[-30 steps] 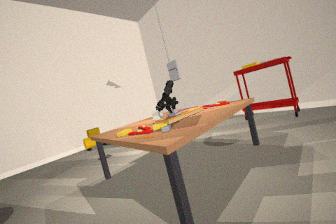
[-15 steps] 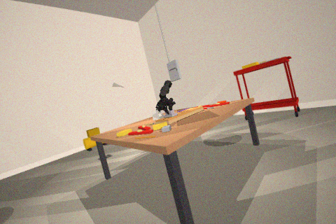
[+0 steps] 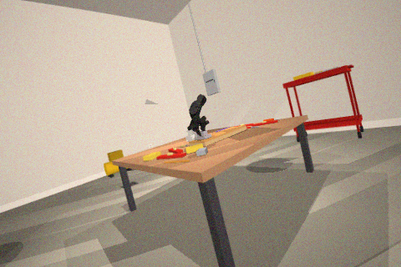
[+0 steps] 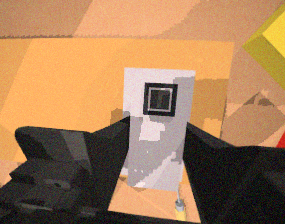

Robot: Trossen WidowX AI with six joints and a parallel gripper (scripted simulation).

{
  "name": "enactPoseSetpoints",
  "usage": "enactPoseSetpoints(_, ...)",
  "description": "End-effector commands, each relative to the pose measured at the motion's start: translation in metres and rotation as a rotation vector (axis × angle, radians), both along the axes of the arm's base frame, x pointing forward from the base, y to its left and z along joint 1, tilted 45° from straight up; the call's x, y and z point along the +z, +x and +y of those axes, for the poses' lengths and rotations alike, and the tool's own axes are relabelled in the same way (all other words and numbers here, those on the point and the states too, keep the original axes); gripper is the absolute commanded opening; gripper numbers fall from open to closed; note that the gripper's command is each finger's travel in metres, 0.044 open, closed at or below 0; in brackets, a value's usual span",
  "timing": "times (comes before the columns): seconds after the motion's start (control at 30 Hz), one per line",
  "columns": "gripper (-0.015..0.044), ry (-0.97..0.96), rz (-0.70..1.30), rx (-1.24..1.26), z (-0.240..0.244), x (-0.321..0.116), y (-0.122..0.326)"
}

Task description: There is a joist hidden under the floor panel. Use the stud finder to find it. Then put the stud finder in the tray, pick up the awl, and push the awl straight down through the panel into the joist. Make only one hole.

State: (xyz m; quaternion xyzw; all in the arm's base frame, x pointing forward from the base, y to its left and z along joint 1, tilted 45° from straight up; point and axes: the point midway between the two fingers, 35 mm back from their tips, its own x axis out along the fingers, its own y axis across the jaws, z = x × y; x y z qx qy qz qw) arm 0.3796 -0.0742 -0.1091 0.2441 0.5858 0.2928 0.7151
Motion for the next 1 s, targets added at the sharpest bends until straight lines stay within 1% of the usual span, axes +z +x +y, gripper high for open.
enactPoseSetpoints(0.0, 0.0000, -0.005, 0.000, 0.001, -0.012, -0.011, 0.001)
enactPoseSetpoints(0.53, 0.0000, -0.002, 0.001, -0.003, -0.014, -0.010, 0.002)
enactPoseSetpoints(0.97, 0.0000, -0.008, 0.001, -0.001, -0.052, 0.024, 0.013)
